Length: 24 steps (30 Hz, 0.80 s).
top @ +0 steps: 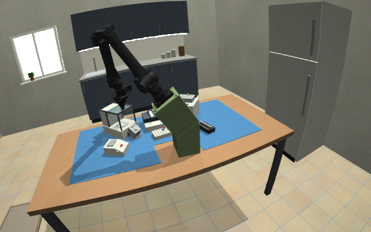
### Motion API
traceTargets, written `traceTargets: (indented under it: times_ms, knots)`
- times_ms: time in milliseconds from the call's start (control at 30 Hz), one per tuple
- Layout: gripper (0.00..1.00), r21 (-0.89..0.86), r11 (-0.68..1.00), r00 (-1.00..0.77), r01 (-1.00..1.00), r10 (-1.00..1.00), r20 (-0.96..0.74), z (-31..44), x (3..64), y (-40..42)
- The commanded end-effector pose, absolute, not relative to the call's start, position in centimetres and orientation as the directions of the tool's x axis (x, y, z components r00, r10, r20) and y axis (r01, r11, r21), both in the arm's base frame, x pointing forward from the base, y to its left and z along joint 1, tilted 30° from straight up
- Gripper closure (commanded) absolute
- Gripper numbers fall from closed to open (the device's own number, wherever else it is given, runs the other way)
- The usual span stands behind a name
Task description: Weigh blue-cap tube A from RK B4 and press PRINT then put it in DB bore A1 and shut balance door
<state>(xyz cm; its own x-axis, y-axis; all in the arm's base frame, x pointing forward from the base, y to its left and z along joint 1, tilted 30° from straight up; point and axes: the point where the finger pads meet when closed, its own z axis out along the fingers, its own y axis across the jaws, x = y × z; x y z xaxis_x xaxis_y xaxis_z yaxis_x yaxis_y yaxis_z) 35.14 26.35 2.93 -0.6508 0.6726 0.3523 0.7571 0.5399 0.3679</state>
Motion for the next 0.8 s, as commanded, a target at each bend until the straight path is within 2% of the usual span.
traceTargets:
  times_ms: [0,767]
  knots:
    - [0.94,0.368,0.543,-0.654,0.755,0.67,0.352,3.3,36.1,27.5]
    - [0.94,0.369,0.542,-0.653,0.755,0.671,0.352,4.0,37.5,28.5]
